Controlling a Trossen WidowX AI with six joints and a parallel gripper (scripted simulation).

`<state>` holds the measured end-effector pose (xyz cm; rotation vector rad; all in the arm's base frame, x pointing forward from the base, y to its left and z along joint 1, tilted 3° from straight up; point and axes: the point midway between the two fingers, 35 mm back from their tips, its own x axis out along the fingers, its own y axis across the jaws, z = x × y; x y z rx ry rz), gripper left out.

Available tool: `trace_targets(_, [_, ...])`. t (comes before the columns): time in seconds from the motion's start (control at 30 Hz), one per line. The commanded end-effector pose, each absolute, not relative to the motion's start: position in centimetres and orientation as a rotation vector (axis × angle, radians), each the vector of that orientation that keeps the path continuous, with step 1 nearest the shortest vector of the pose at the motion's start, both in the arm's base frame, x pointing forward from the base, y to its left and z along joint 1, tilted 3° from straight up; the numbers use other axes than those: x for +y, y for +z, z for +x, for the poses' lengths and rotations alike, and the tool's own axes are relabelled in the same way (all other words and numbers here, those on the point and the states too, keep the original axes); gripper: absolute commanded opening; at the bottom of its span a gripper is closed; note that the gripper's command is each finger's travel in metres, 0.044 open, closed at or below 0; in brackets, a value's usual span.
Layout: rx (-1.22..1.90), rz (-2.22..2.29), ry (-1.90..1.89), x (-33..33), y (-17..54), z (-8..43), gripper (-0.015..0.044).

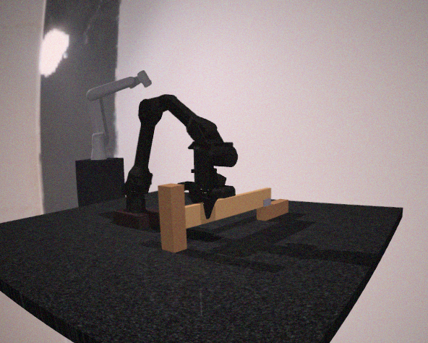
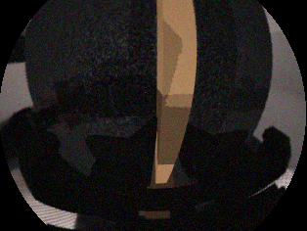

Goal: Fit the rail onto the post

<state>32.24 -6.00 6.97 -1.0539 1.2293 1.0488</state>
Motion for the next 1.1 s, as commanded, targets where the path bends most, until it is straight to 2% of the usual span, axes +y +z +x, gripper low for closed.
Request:
trace_targets(0.0, [1.229,-1.057,1.041,-5.92,7.25,32.36,0.0])
trace_targets(1.07, [1.229,-1.057,1.041,-6.07,6.89,32.32,0.0])
